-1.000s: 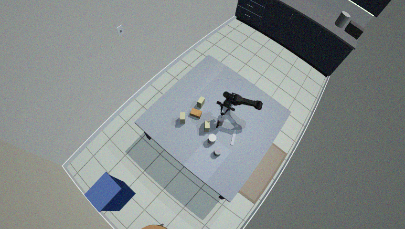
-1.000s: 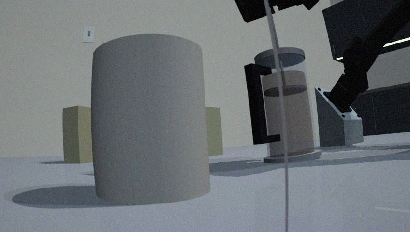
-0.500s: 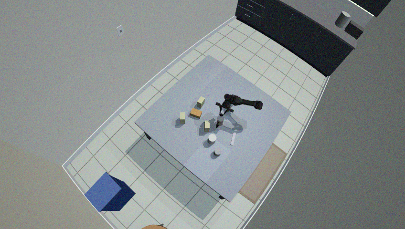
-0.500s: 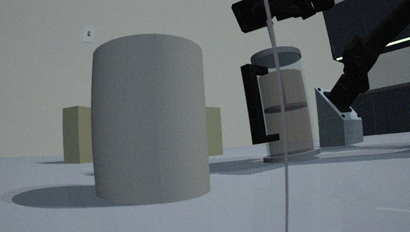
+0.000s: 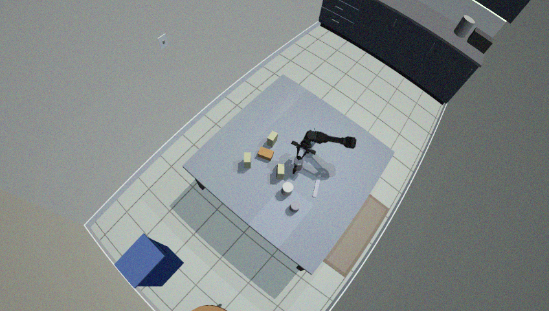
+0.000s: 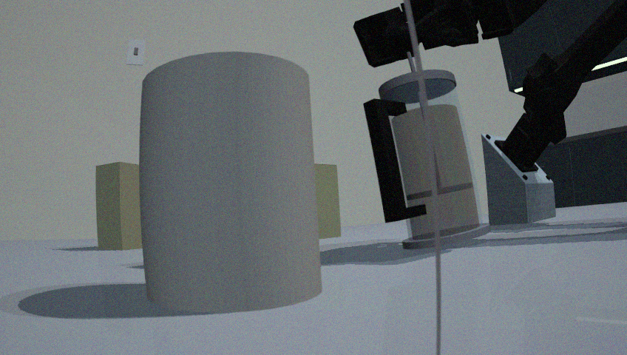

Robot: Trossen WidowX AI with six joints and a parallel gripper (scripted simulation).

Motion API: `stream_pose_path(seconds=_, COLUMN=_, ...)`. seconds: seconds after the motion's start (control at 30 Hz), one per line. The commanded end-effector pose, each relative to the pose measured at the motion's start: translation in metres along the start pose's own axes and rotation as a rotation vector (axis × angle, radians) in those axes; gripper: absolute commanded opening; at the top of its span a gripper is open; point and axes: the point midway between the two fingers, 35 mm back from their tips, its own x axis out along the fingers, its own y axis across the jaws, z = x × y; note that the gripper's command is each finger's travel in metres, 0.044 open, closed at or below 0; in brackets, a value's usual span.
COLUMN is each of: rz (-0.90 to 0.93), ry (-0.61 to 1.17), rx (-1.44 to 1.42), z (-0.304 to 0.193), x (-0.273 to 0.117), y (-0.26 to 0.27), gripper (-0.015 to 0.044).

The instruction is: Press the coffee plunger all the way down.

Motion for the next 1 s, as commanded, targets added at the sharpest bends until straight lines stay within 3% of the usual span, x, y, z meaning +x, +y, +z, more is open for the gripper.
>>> stream_pose_path(seconds=0.0, rz=-0.003, ry=0.008, rx=0.039, z=-0.016, x=0.007, y=0.000, gripper=0.0123)
stream_pose_path(seconds=0.97, rz=0.003, ry=0.001, rx=0.039, z=-0.012, x=0.018, y=0.004, gripper=0.0123)
